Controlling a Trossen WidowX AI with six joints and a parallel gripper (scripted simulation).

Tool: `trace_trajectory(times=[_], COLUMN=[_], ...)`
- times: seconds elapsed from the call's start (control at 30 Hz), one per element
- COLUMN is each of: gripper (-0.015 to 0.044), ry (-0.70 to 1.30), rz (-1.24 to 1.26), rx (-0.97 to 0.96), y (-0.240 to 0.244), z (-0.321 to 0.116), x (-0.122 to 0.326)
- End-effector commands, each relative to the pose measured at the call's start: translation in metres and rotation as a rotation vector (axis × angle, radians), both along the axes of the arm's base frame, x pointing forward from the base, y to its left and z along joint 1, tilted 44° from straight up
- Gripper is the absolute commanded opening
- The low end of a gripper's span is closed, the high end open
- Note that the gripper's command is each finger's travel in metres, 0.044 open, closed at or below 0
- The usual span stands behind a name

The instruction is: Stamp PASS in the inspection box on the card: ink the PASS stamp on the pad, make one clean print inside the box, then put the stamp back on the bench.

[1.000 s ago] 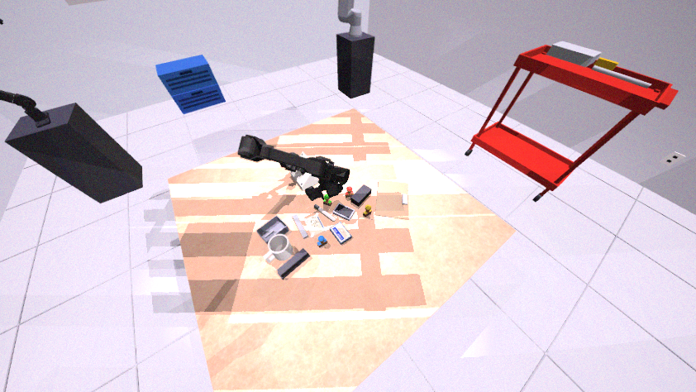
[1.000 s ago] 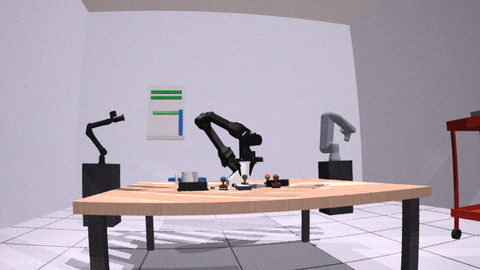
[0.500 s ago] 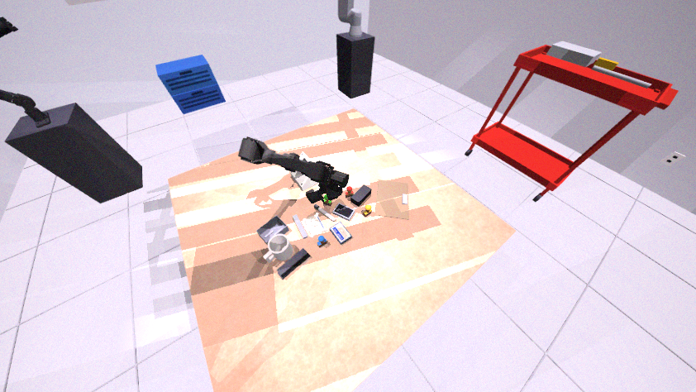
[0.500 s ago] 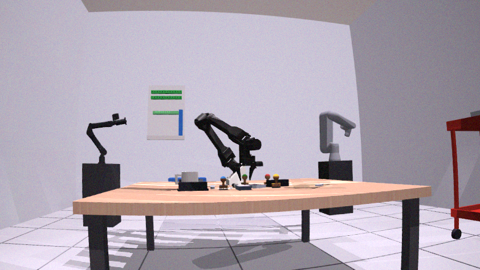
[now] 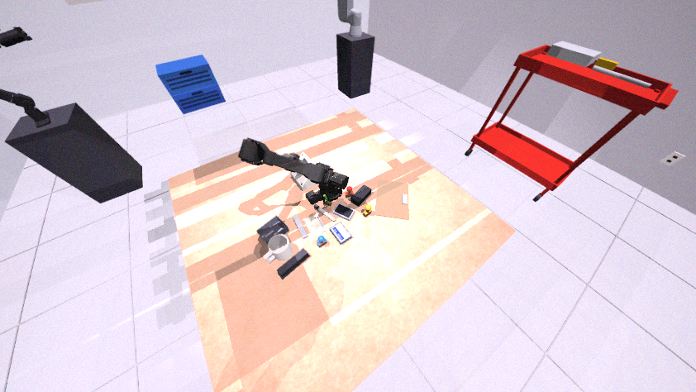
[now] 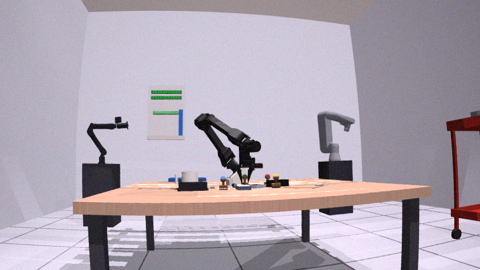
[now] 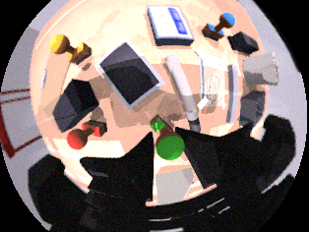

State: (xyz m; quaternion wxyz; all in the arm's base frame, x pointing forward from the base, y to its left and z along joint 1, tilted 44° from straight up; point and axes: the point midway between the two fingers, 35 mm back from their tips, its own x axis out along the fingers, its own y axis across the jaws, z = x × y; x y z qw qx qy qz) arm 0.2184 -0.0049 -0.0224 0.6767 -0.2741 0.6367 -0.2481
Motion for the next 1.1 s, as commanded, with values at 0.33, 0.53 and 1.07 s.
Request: trace_trajectory(times=[0.33,0.53,1.07], gripper=[0.0000,0.0000,0.0000], ry=[0.000,0.000,0.000], rz=[0.000,0.000,0.000], rx=[0.001,0.002,0.005], y=[0.0013,0.0034,0.0089], z=[0.0013,0.0031,0.0080], x=[0.0002,0.0004,0.0009])
